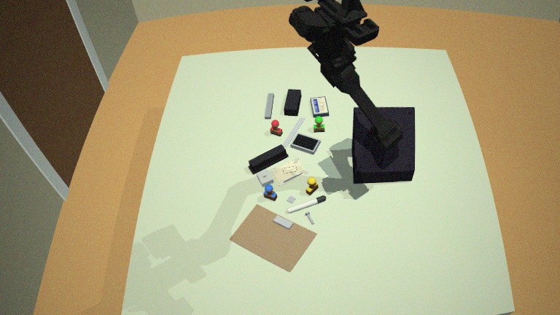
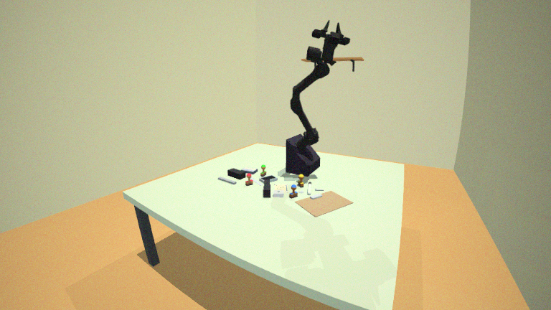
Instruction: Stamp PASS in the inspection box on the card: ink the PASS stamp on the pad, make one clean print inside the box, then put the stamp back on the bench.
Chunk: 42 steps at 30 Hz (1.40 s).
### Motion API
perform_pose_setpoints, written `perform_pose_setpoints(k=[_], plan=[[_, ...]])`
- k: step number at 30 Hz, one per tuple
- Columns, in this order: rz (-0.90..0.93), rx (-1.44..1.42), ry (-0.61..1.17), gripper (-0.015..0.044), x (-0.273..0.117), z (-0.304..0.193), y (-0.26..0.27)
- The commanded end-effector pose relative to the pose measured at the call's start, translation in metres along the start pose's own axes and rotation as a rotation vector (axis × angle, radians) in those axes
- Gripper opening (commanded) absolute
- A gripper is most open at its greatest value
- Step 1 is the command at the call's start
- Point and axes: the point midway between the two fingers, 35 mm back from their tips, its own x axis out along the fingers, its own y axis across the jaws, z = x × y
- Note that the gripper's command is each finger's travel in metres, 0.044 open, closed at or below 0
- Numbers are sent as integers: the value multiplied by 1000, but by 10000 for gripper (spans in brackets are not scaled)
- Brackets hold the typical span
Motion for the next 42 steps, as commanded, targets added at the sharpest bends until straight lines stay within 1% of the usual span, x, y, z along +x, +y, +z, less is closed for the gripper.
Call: perform_pose_setpoints(k=[1,6,11,14,16,18,24,28,35,42], plan=[[-161,-74,34,228,7,-21,-72],[-358,-203,87,228,2,-41,-156],[-563,-342,144,228,-21,-50,-240],[-686,-426,178,228,-42,-48,-287],[-741,-411,147,228,-54,-42,-300],[-839,-419,120,228,-77,-35,-326],[-1068,-571,183,228,-137,-13,-392],[-1153,-715,202,228,-163,4,-406],[-1411,-861,267,228,-245,50,-441],[-1666,-993,303,228,-325,107,-443]])
